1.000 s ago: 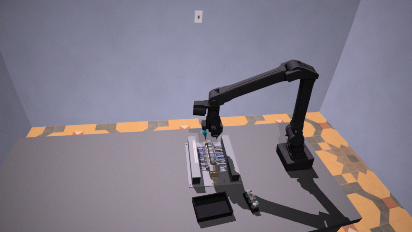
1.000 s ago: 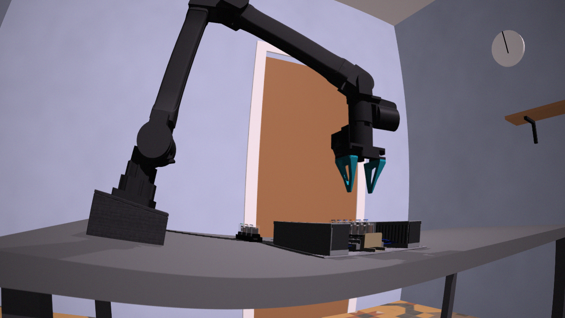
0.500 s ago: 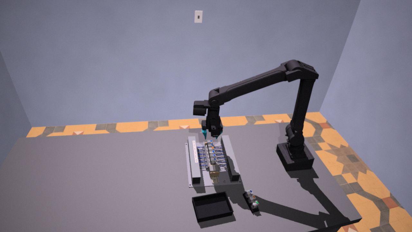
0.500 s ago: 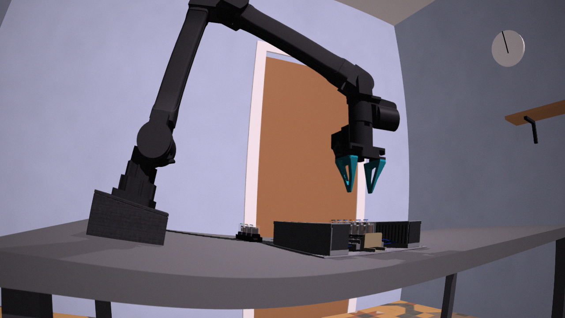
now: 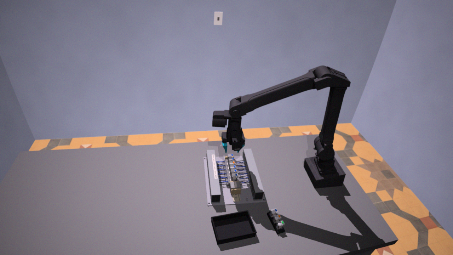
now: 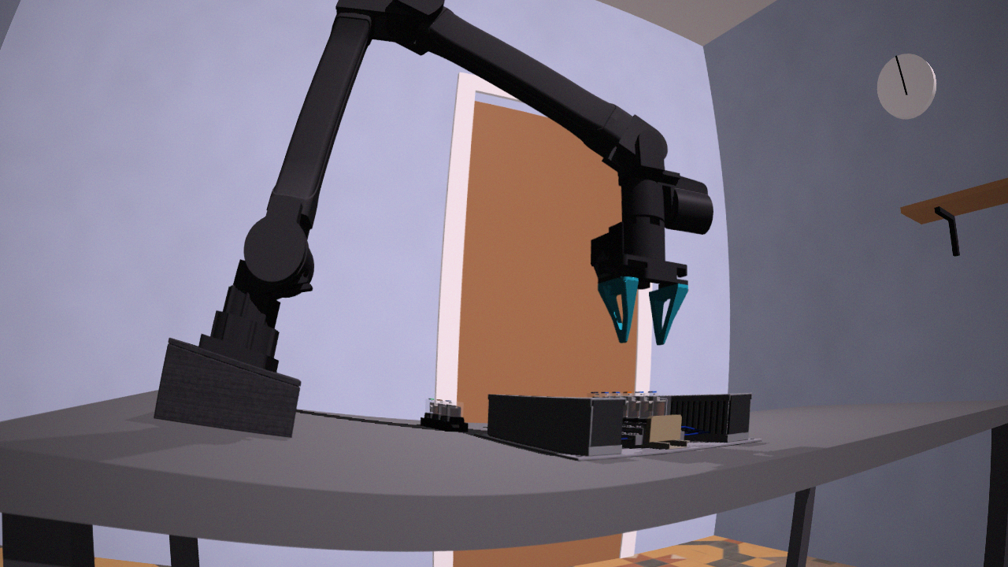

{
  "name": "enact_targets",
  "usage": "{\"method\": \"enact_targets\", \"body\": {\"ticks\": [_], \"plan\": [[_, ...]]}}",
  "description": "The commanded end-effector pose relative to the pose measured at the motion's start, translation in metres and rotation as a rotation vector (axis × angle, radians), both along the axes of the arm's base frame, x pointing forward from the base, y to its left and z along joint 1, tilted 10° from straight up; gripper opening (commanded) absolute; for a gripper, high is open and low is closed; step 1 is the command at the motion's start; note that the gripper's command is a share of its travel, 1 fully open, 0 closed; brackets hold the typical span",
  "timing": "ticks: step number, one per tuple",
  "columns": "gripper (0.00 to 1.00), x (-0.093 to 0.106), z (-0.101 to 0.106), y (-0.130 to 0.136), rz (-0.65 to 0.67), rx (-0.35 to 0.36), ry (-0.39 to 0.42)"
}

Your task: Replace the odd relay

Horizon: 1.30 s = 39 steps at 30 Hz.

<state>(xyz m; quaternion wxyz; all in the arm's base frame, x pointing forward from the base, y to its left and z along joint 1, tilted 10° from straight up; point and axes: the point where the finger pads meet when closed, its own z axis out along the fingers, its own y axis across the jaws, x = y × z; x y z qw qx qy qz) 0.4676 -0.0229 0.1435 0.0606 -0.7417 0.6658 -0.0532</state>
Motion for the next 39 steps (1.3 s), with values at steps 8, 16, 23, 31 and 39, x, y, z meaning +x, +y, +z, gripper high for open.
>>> {"method": "enact_targets", "body": {"ticks": [8,16,23,31,39], "plan": [[0.59,0.009,0.03,0.01,0.01,0.002,-0.056],[0.59,-0.003,0.021,0.048,0.005,0.003,-0.037],[0.59,-0.001,0.027,0.079,0.004,0.007,-0.056],[0.59,0.005,0.034,0.09,0.002,0.011,-0.076],[0.59,0.008,0.037,0.088,-0.003,0.012,-0.083]]}}
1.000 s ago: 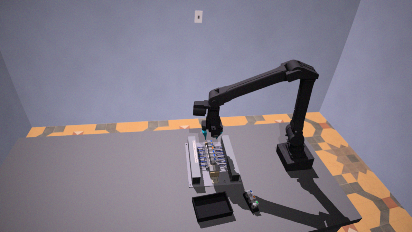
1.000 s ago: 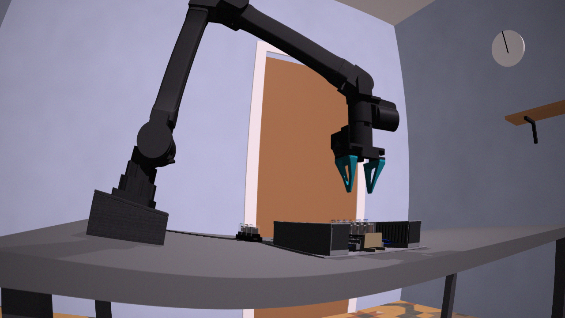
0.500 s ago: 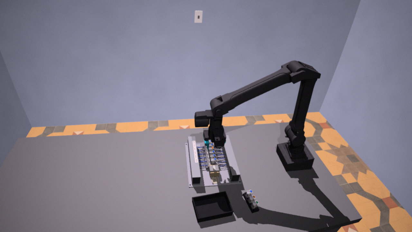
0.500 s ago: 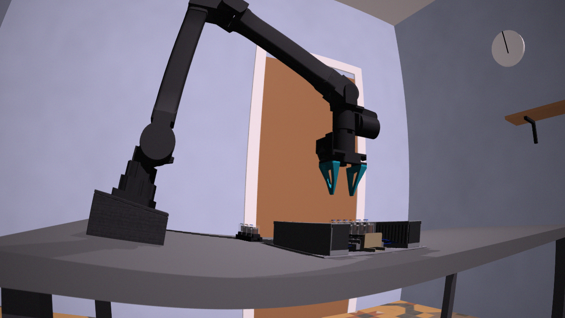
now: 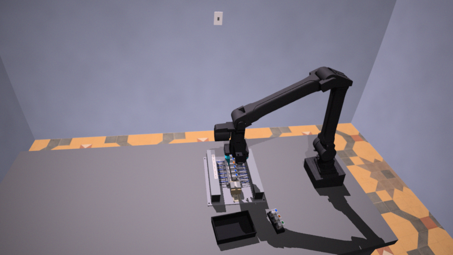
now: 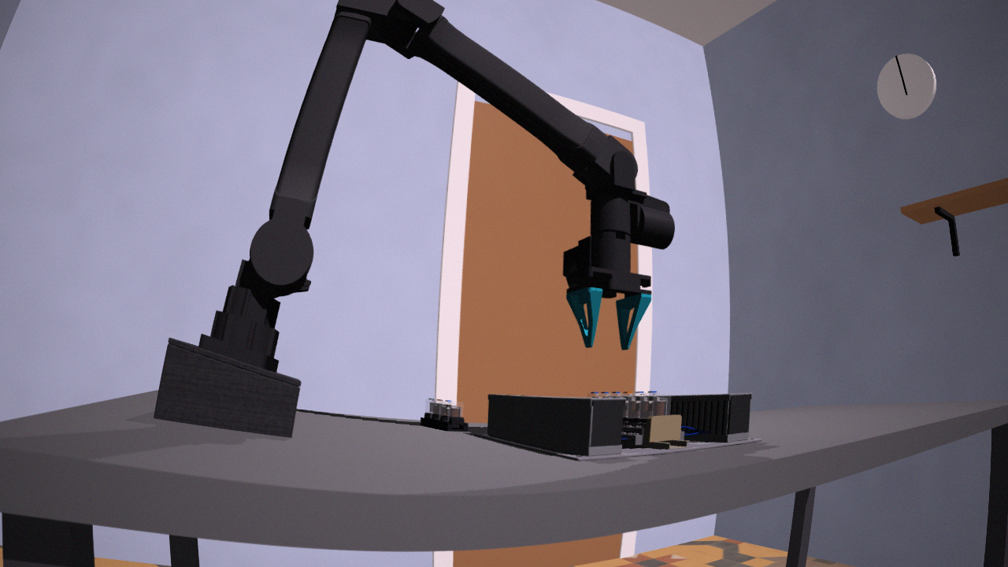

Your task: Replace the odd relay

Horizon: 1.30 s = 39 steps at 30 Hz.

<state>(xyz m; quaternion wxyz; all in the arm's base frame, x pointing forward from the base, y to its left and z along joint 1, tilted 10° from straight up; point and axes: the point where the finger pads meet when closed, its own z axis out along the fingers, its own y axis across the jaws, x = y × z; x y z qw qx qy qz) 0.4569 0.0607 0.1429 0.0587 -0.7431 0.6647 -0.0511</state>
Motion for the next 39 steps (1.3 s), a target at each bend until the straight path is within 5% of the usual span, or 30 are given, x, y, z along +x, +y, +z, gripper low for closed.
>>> {"method": "enact_targets", "body": {"ticks": [1,39], "plan": [[0.59,0.019,0.038,0.004,-0.007,0.012,-0.089],[0.59,0.013,0.026,-0.008,-0.001,0.007,-0.07]]}}
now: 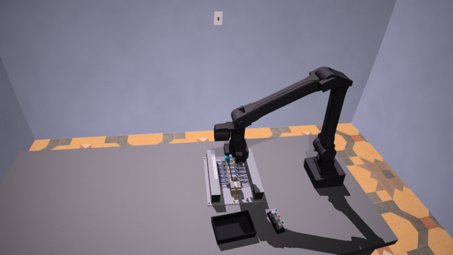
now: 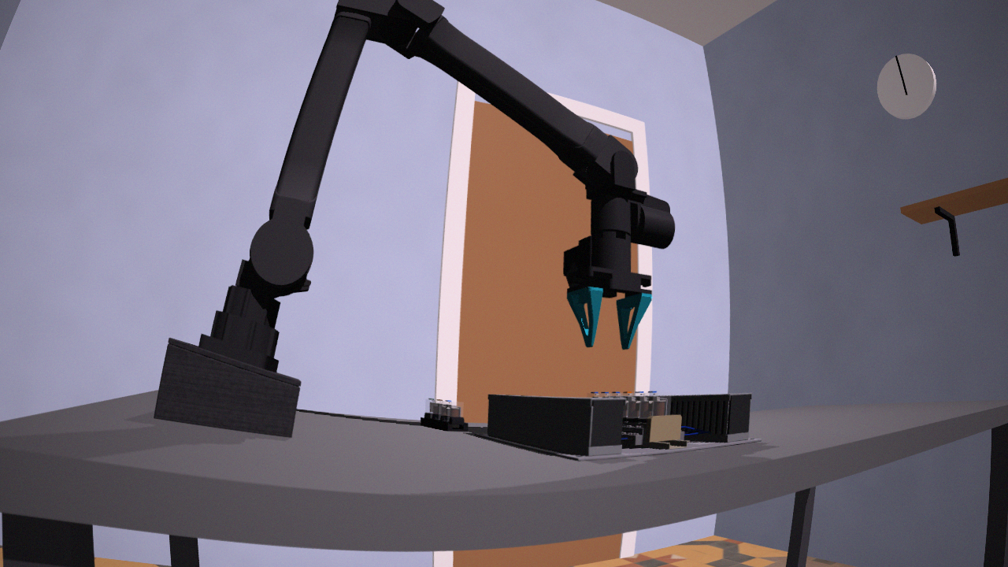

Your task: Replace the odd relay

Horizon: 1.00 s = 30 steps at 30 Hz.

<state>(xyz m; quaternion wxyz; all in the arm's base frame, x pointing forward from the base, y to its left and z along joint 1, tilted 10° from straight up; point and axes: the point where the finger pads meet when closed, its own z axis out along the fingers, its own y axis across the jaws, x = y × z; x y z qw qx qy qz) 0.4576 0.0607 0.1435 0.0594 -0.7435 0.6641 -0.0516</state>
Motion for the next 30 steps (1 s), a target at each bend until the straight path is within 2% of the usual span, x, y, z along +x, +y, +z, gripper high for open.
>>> {"method": "enact_targets", "body": {"ticks": [1,9,12,30], "plan": [[0.59,0.012,0.023,-0.013,-0.002,0.007,-0.066],[0.59,0.009,-0.005,-0.066,-0.002,0.003,-0.034],[0.59,0.014,-0.005,-0.077,-0.002,0.002,-0.04],[0.59,0.027,0.003,-0.071,0.016,0.002,-0.064]]}}
